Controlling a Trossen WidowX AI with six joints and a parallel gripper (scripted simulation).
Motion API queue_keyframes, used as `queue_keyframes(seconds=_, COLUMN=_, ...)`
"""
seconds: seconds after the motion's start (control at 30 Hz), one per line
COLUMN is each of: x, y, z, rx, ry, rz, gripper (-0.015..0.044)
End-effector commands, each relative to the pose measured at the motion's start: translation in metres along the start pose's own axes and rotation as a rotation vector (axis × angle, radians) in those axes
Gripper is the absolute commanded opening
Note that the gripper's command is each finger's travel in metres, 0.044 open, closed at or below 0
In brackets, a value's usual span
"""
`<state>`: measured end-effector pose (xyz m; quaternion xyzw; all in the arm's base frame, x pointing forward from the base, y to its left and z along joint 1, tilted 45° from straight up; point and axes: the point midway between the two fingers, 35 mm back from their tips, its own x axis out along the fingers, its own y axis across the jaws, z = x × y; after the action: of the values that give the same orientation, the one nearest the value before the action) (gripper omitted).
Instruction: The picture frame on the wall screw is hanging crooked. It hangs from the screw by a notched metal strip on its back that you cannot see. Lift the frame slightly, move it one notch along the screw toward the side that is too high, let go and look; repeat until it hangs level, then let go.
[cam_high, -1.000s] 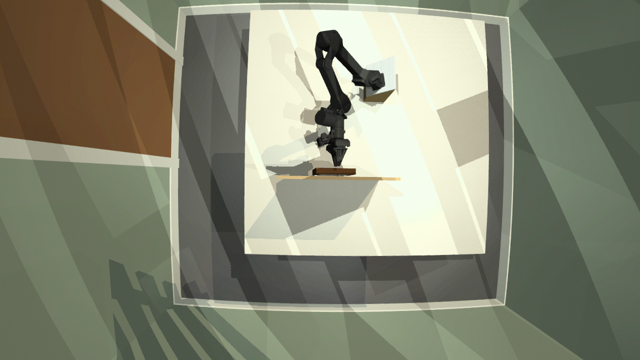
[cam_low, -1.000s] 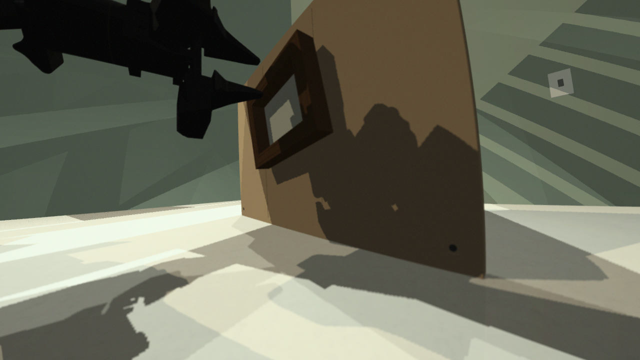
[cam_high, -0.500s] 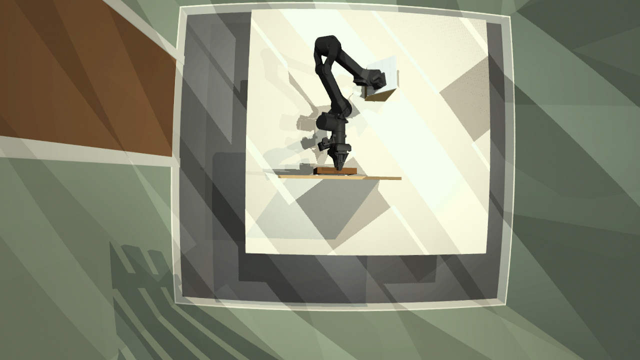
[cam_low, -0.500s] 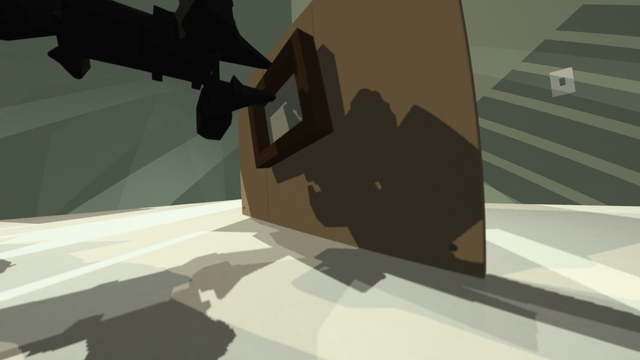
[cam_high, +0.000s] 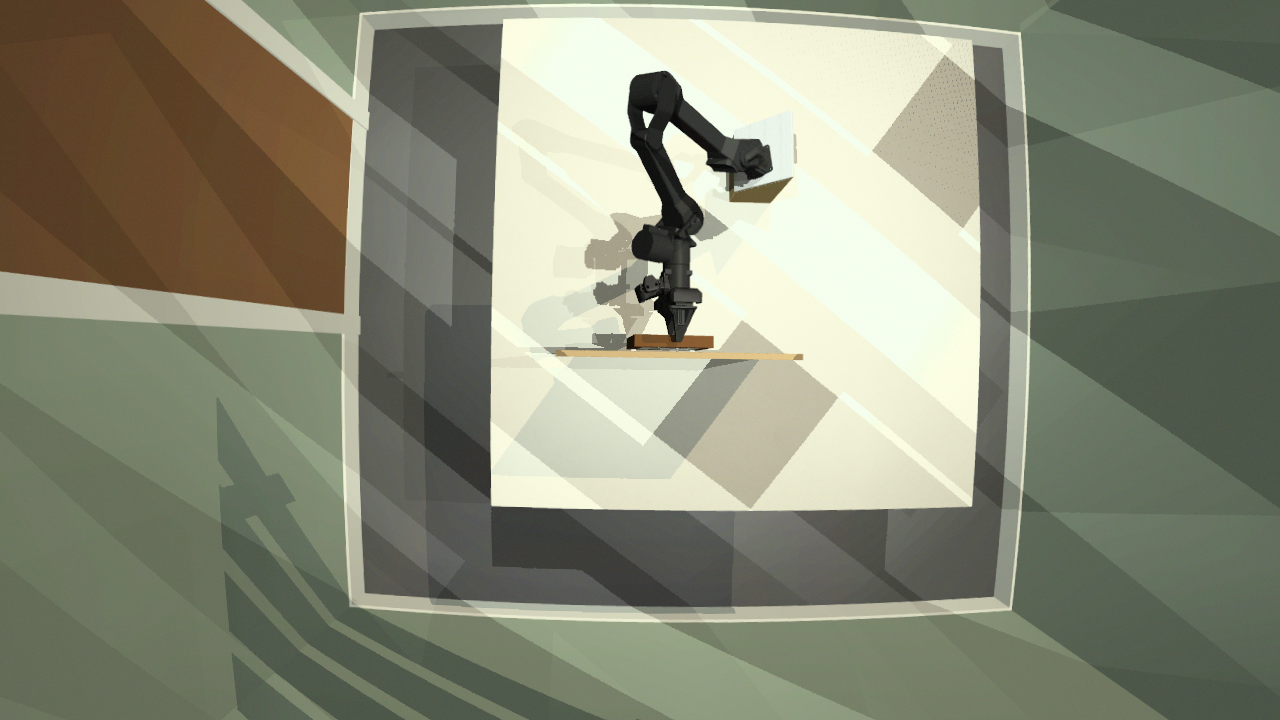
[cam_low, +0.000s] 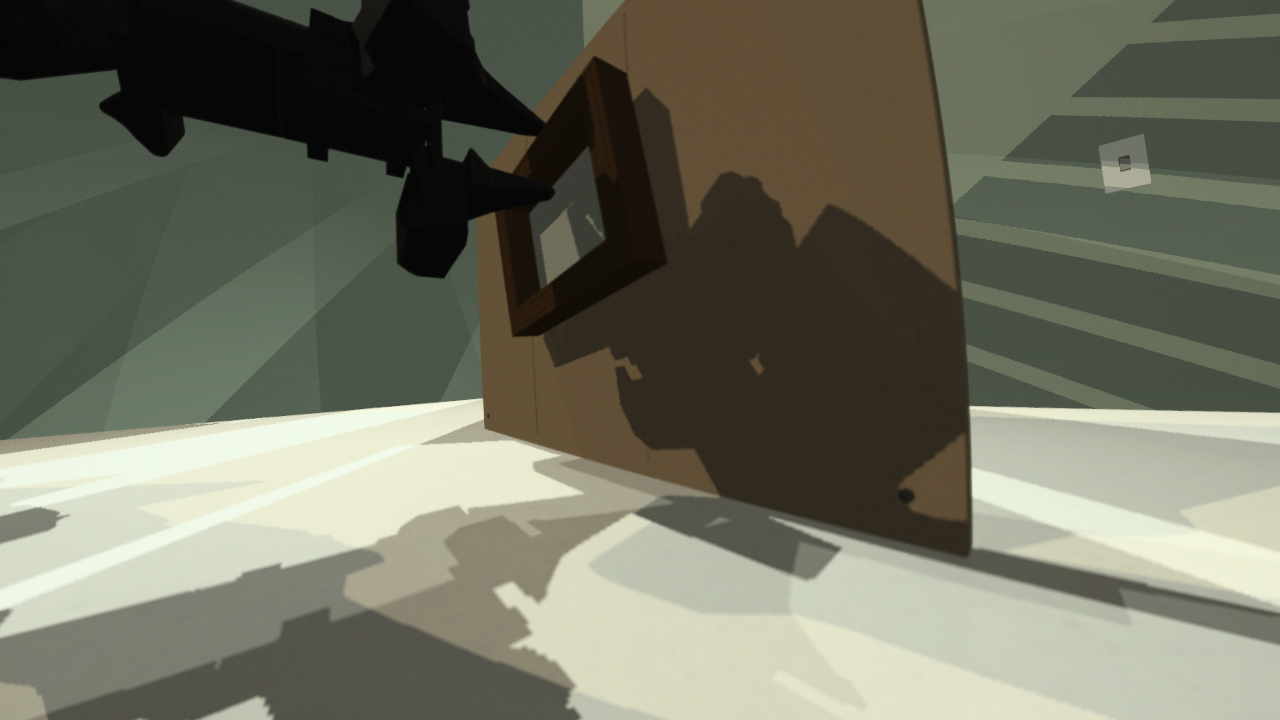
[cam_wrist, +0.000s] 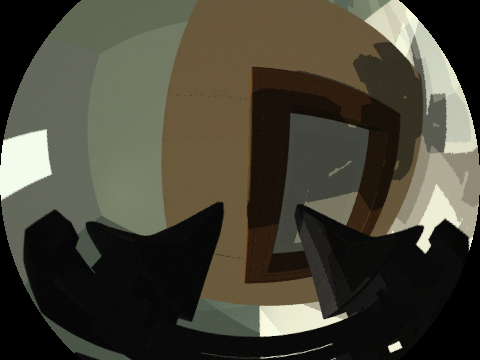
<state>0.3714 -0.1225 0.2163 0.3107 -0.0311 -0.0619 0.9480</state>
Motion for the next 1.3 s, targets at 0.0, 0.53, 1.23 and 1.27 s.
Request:
queue_keyframes(seconds=0.0, x=0.0002, y=0.0, z=0.0013, rx=-0.007, ry=-0.006, rz=-0.002, gripper=0.026)
queue_keyframes(seconds=0.53, x=0.0004, y=0.0, z=0.0018, rx=-0.007, ry=-0.006, rz=-0.002, gripper=0.026)
queue_keyframes(seconds=1.23, x=0.0004, y=0.0, z=0.002, rx=-0.007, ry=-0.006, rz=-0.002, gripper=0.0)
queue_keyframes(seconds=1.27, x=0.0004, y=0.0, z=0.002, rx=-0.007, ry=-0.006, rz=-0.002, gripper=0.0)
